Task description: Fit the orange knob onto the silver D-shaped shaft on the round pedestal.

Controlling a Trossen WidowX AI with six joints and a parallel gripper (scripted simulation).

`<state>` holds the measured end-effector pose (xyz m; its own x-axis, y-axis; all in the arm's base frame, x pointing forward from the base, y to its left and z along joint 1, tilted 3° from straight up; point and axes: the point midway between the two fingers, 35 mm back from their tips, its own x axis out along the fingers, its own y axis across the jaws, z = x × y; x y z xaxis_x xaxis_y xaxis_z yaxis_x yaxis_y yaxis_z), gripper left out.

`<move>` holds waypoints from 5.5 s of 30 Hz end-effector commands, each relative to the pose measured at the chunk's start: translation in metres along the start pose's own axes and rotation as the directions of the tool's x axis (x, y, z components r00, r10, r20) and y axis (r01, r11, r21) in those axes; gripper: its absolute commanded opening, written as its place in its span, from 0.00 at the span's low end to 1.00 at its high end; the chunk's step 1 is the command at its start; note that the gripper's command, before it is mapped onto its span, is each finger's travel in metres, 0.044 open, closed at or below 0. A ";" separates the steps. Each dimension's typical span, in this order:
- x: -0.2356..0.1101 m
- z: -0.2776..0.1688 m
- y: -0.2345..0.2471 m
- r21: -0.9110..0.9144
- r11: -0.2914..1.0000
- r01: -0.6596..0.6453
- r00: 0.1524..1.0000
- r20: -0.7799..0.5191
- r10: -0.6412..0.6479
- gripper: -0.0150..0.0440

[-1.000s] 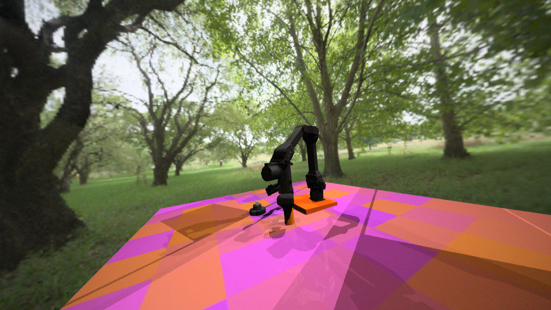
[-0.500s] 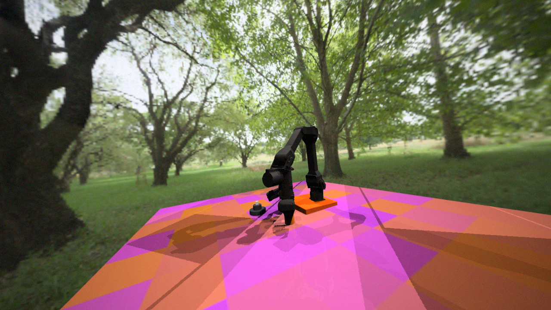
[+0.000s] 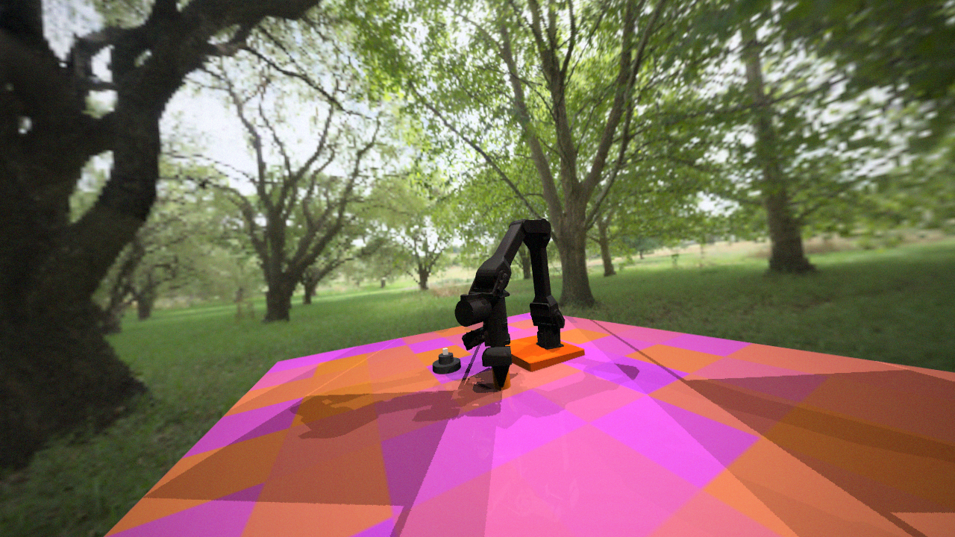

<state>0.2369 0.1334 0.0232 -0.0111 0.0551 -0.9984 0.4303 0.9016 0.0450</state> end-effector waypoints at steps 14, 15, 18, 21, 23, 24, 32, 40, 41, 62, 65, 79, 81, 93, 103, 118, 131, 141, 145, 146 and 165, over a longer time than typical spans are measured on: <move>-0.060 0.006 0.008 0.004 1.000 -0.002 1.000 -0.002 0.002 0.25; -0.065 0.006 0.008 0.004 1.000 -0.002 1.000 -0.002 0.002 0.25; -0.082 0.006 0.008 0.004 1.000 -0.002 1.000 -0.002 0.002 0.25; -0.098 0.005 0.007 0.004 1.000 -0.001 1.000 -0.002 0.001 0.25; -0.110 0.004 0.005 0.004 1.000 -0.001 1.000 -0.002 0.001 0.25; -0.115 0.003 0.005 0.004 1.000 -0.001 1.000 -0.002 0.001 0.25; -0.140 0.000 0.000 0.004 1.000 -0.001 1.000 -0.002 0.001 0.25; -0.146 0.004 -0.001 0.008 0.994 -0.111 0.994 0.000 0.111 0.25; -0.148 0.005 -0.002 0.008 0.991 -0.133 0.991 0.001 0.133 0.25; -0.193 0.017 -0.013 0.006 0.830 -0.557 0.830 0.006 0.557 0.25; -0.199 0.019 -0.014 0.006 0.793 -0.609 0.793 0.007 0.609 0.25; -0.225 0.027 -0.020 0.002 0.590 -0.808 0.589 0.009 0.808 0.25; -0.226 0.027 -0.020 0.001 0.586 -0.810 0.586 0.009 0.810 0.25; -0.223 0.027 -0.021 0.001 0.513 -0.858 0.513 0.010 0.858 0.25; -0.219 0.028 -0.022 0.007 0.512 -0.859 0.512 0.008 0.859 0.25; -0.219 0.028 -0.022 0.007 0.512 -0.859 0.512 0.008 0.859 0.25; -0.217 0.027 -0.022 0.004 0.510 -0.860 0.510 0.009 0.860 0.25; -0.199 0.027 -0.016 0.004 0.678 -0.735 0.678 0.009 0.735 0.25; -0.191 0.027 -0.013 0.005 0.751 -0.660 0.751 0.008 0.660 0.25; -0.189 0.027 -0.012 0.005 0.768 -0.641 0.768 0.008 0.640 0.25; -0.152 0.026 0.001 0.008 0.977 -0.212 0.977 0.004 0.212 0.25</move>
<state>0.2614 0.1124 0.1791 0.1120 0.3055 -0.9456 0.4217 0.8470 0.3236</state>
